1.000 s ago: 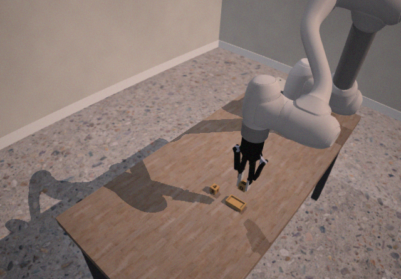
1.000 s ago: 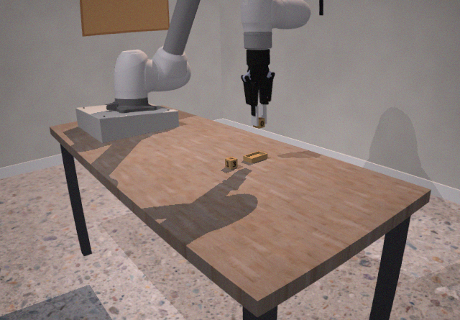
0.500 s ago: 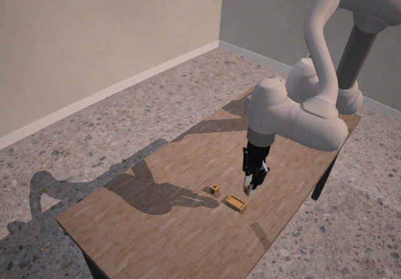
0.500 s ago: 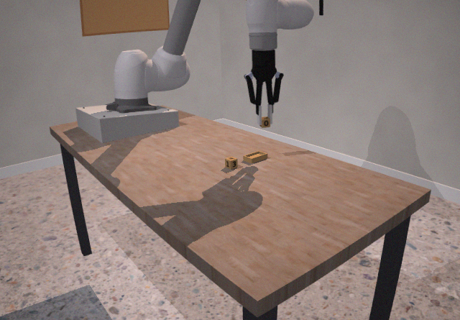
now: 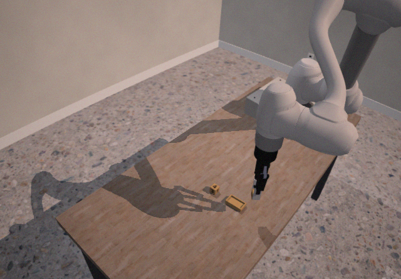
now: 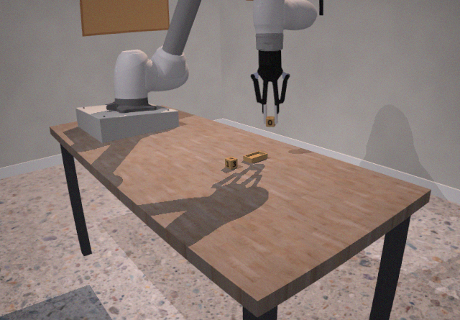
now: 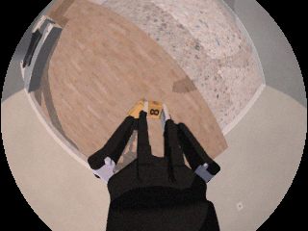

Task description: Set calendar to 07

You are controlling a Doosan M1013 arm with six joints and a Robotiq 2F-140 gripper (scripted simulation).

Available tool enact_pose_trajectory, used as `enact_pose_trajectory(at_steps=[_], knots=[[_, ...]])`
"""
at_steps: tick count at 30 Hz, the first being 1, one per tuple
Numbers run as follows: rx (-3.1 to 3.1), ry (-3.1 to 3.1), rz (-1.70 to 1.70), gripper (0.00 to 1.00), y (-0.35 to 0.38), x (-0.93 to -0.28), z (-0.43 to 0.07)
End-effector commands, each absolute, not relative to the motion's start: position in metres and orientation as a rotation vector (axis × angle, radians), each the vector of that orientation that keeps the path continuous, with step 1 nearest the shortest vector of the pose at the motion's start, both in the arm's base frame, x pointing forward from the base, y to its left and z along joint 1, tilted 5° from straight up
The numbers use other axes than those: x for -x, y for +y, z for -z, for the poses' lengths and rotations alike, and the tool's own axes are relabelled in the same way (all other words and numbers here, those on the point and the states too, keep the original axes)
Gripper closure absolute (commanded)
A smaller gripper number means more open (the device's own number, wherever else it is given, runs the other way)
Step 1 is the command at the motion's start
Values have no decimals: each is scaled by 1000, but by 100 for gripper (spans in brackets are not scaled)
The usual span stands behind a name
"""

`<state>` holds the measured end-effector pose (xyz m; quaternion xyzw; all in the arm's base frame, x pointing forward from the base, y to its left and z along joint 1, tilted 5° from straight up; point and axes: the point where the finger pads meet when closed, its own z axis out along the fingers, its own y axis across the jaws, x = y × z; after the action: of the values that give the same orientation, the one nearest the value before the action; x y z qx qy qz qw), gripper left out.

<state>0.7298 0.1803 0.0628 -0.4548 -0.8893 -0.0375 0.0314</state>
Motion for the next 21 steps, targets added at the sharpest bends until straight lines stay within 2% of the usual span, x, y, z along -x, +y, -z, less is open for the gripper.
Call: enact_pose_trajectory(at_steps=[1, 14, 21], knots=[[1632, -2609, 91, 76, 190, -729, -63], [2111, -2225, 70, 76, 213, -728, -62], [2144, -2193, 68, 76, 215, -728, -62]])
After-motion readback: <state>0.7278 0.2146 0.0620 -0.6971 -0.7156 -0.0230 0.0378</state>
